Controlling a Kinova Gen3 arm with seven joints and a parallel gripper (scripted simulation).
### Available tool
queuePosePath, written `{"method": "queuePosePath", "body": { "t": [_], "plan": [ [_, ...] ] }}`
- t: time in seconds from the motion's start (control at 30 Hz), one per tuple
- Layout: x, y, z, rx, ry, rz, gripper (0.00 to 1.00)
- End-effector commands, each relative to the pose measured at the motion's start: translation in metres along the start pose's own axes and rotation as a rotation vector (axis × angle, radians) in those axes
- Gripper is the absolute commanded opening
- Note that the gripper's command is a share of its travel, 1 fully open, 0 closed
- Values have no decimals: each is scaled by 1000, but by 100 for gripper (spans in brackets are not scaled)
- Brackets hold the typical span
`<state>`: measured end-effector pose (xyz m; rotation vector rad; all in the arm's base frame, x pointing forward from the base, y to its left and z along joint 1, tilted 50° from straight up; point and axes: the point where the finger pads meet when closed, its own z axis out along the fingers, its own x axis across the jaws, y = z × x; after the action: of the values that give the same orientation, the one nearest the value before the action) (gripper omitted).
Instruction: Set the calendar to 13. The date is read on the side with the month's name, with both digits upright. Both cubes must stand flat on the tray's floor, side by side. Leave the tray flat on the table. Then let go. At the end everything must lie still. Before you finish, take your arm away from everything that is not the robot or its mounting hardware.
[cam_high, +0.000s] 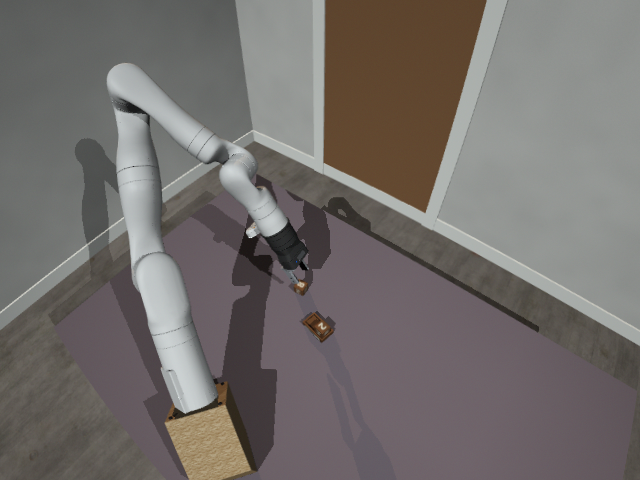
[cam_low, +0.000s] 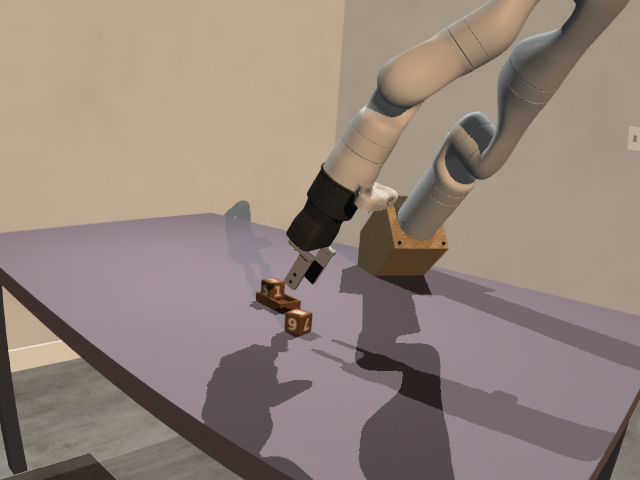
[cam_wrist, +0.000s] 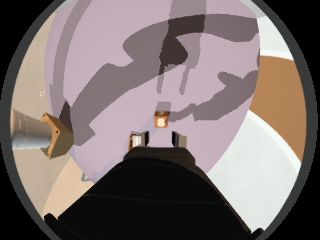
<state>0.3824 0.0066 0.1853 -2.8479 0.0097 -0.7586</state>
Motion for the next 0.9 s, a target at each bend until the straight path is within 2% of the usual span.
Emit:
{"method": "queuePosePath", "body": {
  "t": [0.0, 0.87],
  "plan": [
    [0, 0, 0, -1, 1, 0, 90],
    [-7, -1, 1, -11, -23, 4, 90]
  ]
}}
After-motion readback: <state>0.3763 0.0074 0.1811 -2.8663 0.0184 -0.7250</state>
